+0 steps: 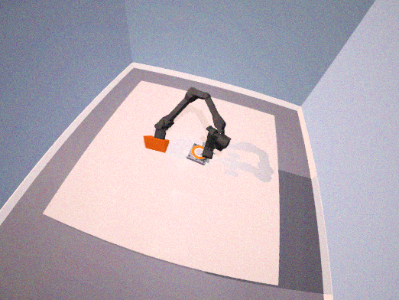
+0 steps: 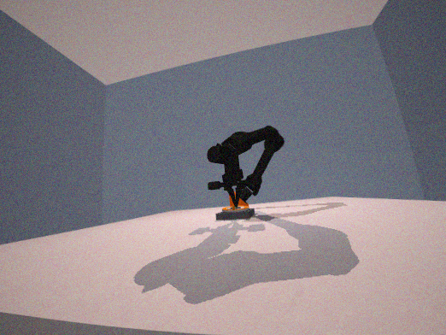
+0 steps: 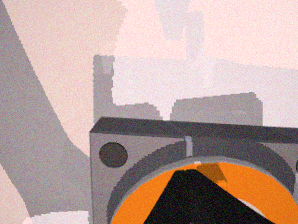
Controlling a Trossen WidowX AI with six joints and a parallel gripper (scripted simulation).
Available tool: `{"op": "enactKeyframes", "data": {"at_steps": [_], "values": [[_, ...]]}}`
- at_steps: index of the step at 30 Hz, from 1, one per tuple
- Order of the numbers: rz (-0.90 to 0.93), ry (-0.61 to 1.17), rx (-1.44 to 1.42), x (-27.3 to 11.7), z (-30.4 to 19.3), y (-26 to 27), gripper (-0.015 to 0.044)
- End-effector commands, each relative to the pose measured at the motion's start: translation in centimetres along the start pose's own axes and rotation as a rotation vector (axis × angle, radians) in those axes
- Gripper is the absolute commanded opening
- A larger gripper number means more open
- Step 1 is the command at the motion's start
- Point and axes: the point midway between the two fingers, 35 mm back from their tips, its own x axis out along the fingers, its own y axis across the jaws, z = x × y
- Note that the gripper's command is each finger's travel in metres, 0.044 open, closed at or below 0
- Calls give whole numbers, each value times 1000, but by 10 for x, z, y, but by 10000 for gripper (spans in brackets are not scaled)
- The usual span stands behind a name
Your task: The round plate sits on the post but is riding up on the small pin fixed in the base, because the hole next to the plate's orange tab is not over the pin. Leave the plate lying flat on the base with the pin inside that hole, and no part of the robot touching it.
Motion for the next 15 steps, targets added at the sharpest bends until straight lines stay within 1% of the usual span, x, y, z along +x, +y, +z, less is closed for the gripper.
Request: {"op": "enactKeyframes", "data": {"at_steps": [1, 15], "values": [[-8, 3, -1, 1, 0, -7, 0], [-9, 3, -1, 0, -1, -19, 0]]}}
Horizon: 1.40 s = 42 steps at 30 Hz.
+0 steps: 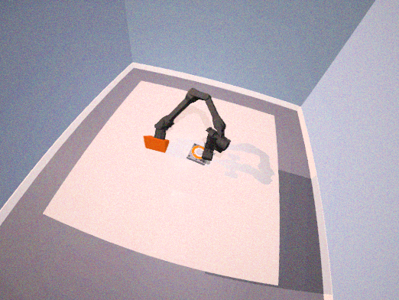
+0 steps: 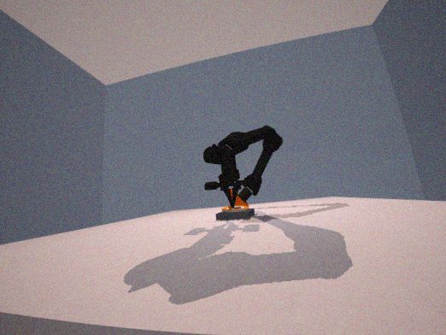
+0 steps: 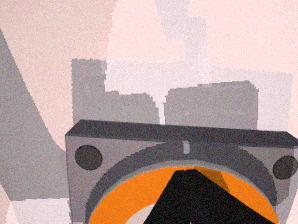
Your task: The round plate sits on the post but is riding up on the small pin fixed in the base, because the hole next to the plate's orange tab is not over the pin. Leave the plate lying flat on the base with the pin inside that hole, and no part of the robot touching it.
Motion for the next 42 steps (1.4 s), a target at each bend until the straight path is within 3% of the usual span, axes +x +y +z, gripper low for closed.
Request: {"op": "enactKeyframes", "data": {"at_steps": [1, 42], "values": [[-6, 4, 3, 0, -1, -8, 0], [-8, 5, 3, -4, -31, -43, 0]]}}
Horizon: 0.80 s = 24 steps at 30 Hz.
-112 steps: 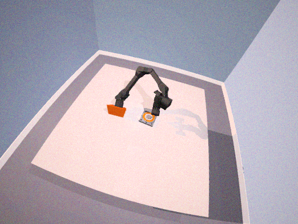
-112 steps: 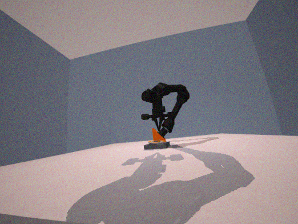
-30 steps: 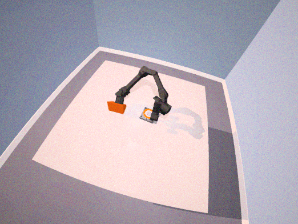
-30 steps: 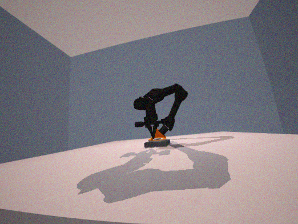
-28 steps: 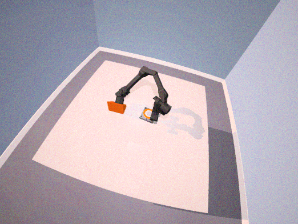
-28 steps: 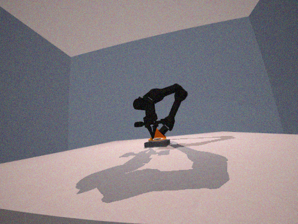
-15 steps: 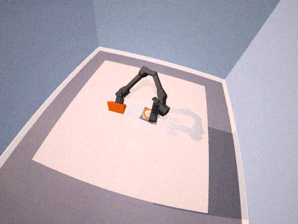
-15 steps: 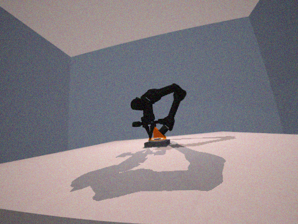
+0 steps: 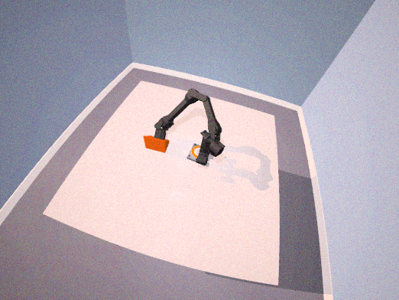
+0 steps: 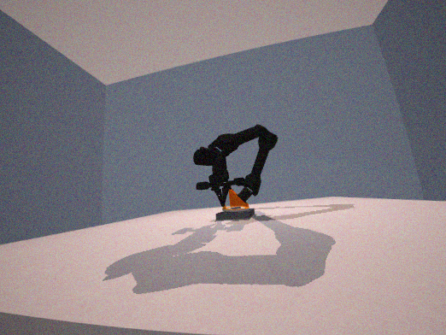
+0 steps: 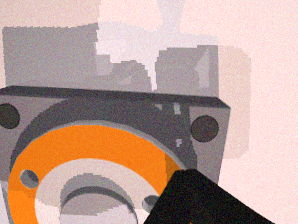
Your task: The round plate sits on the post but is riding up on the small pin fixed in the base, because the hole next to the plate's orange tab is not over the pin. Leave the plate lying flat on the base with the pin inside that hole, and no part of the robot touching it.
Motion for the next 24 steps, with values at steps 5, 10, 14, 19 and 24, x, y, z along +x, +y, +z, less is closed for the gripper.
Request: {"op": "enactKeyframes", "data": {"at_steps": [5, 10, 14, 19, 24], "values": [[-1, 11, 4, 0, -12, -5, 0], [-1, 11, 4, -1, -16, -6, 0], [-1, 11, 5, -1, -19, -7, 0], [-1, 11, 5, -1, -21, -7, 0], [-1, 11, 5, -1, -24, -8, 0]]}}
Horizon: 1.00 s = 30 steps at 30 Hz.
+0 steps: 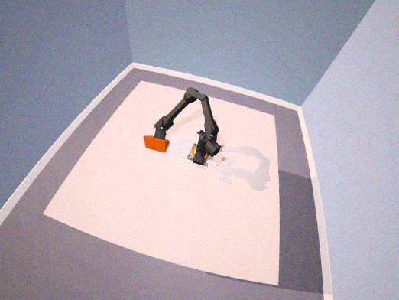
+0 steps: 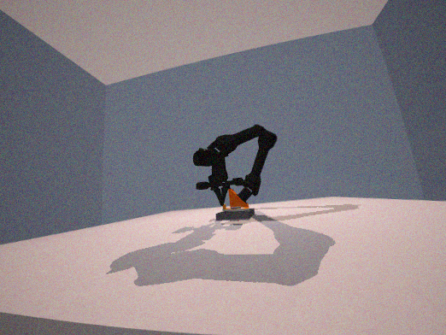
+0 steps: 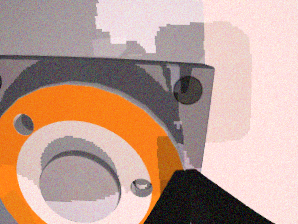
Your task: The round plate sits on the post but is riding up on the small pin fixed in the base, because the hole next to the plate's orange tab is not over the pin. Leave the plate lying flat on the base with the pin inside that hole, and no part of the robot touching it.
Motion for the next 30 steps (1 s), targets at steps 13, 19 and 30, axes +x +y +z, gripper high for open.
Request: {"op": "enactKeyframes", "data": {"at_steps": [13, 19, 30], "values": [[-2, 9, 3, -34, -6, 0, 0], [3, 7, 9, -32, -7, -1, 0], [3, 7, 9, -32, -7, -1, 0]]}}
